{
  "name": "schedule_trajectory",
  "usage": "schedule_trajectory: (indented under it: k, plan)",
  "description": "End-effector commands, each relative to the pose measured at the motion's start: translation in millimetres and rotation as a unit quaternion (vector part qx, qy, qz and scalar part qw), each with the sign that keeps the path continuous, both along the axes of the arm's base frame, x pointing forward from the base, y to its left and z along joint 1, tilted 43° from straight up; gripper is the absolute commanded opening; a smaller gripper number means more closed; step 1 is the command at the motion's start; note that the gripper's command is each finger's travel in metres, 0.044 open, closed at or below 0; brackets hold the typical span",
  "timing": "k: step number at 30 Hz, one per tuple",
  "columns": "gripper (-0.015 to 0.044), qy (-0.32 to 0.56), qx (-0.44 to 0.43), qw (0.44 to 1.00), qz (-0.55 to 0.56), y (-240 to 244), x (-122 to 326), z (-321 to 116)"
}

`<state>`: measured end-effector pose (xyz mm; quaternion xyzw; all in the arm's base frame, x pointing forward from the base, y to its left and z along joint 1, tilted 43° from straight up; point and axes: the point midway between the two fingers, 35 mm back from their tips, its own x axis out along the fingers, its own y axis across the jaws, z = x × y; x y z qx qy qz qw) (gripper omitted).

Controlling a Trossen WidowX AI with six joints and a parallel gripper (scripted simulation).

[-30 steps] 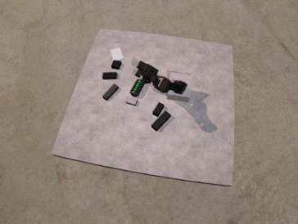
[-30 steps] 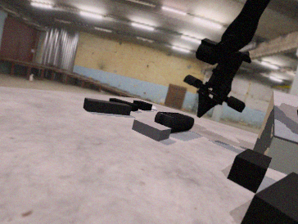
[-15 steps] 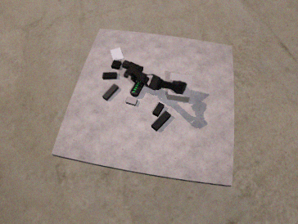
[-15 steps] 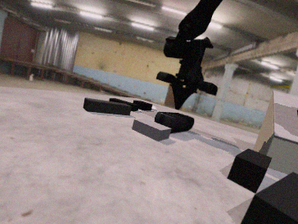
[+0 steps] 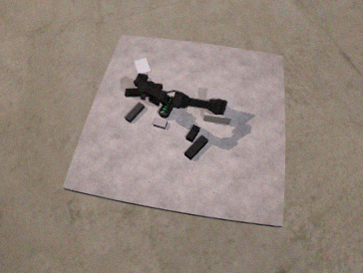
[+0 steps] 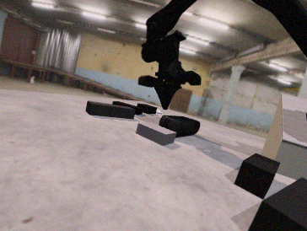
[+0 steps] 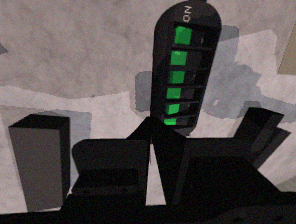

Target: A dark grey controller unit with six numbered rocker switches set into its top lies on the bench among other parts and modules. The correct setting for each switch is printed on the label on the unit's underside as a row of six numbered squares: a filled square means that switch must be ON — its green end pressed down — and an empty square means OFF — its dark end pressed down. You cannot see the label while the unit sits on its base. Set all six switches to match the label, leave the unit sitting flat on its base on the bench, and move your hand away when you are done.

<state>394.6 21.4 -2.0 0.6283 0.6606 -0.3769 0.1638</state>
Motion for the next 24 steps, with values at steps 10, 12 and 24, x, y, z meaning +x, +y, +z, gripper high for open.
schedule_trajectory:
  k: [10, 12, 24]
  plan:
    - [0.0000, 0.030, 0.016, 0.999, 0.025, 12, 11, 9]
    - [0.0000, 0.030, 0.016, 0.999, 0.025, 12, 11, 9]
    - [0.0000, -0.021, -0.005, 1.000, -0.022, -8, -10, -6]
